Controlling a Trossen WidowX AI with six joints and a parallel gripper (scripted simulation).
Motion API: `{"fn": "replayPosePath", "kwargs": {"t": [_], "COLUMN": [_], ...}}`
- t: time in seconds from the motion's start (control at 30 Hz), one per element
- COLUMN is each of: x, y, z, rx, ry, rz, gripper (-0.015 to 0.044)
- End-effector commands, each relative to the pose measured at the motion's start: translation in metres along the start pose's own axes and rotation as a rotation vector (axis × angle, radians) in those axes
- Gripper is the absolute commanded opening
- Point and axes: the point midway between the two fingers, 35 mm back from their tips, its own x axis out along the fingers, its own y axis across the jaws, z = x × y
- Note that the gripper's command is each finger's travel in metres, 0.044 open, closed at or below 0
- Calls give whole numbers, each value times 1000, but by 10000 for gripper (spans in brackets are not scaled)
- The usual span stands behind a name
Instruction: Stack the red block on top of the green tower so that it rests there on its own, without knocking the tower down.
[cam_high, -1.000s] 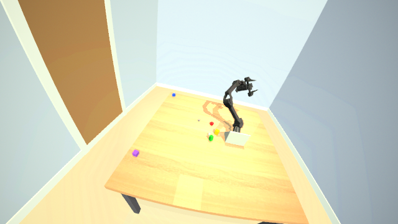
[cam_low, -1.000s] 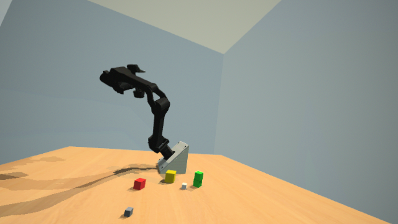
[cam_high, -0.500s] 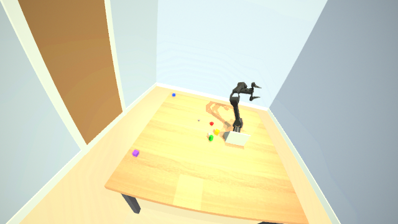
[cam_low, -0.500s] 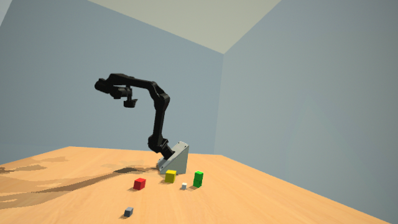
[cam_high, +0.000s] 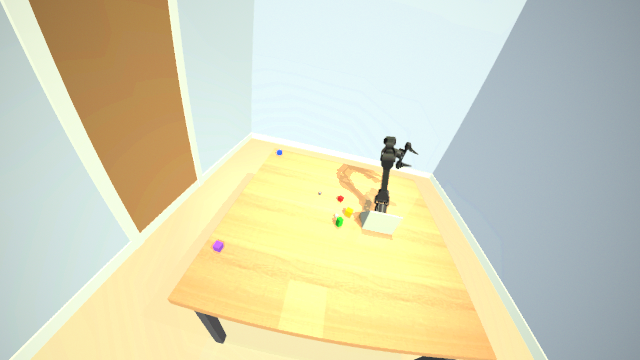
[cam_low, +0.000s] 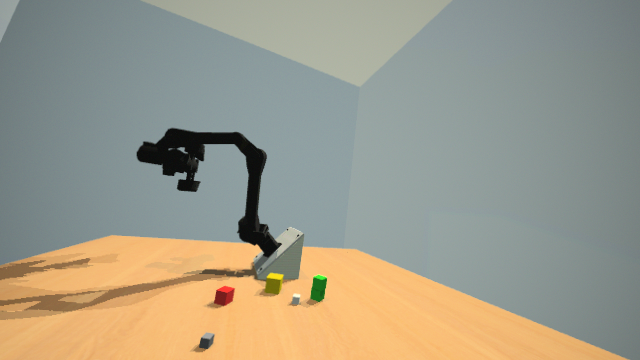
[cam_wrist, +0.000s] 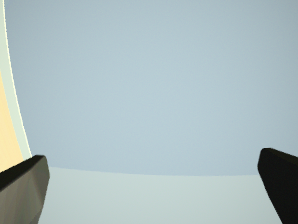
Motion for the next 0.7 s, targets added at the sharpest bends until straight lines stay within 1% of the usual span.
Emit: {"fn": "replayPosePath", "kwargs": {"t": [0.0,0.3,0.67], "x": [-3,-24,-74], "y": [24,87,158], "z": [15,43,57], "rx": [27,-29,-120], "ry": [-59,-175,-300], "rz": [103,307,542], "gripper": [440,440,440]}}
